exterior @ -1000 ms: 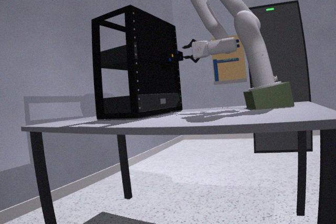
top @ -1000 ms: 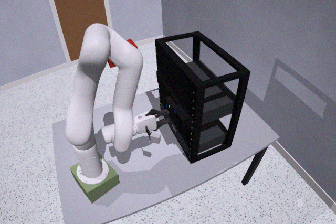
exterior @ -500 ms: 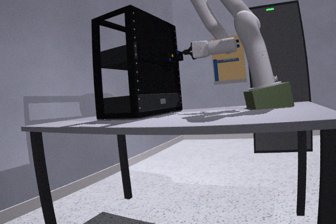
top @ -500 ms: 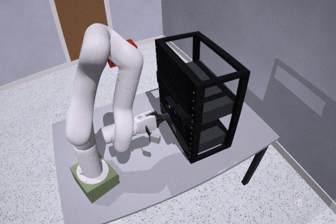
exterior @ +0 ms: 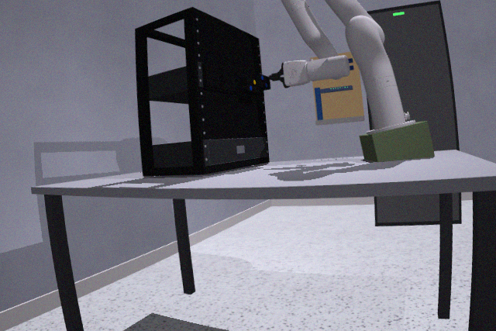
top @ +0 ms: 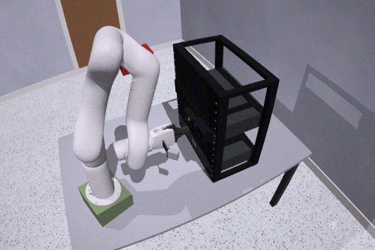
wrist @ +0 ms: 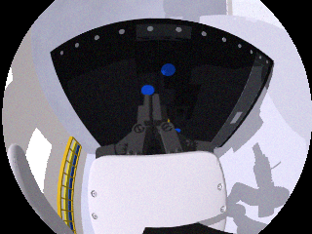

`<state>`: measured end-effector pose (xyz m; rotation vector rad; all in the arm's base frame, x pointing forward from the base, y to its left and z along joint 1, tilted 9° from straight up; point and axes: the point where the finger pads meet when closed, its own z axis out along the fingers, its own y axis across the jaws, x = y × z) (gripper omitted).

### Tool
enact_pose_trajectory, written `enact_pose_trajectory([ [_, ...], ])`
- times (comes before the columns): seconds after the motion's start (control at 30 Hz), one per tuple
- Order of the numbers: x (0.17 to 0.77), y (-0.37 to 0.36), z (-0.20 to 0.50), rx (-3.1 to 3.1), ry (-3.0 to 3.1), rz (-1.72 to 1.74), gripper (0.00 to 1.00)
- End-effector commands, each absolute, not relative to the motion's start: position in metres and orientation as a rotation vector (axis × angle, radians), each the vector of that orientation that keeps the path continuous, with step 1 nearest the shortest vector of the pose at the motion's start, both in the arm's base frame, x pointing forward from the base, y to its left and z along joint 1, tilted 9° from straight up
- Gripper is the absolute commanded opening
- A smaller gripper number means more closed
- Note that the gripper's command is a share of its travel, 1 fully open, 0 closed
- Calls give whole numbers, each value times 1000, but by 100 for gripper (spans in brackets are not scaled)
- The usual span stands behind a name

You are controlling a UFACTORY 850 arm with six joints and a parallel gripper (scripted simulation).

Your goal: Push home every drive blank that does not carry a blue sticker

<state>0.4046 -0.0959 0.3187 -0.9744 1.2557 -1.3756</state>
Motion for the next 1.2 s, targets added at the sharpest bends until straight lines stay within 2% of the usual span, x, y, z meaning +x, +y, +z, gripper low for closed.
enact_pose_trajectory([
  [0.0,405,-96,319,-974,1255,-1376,0],
  [0.23,404,-87,317,-974,1255,-1376,0],
  [0.87,401,-4,302,-974,1255,-1376,0],
  [1.17,401,2,301,-974,1255,-1376,0],
])
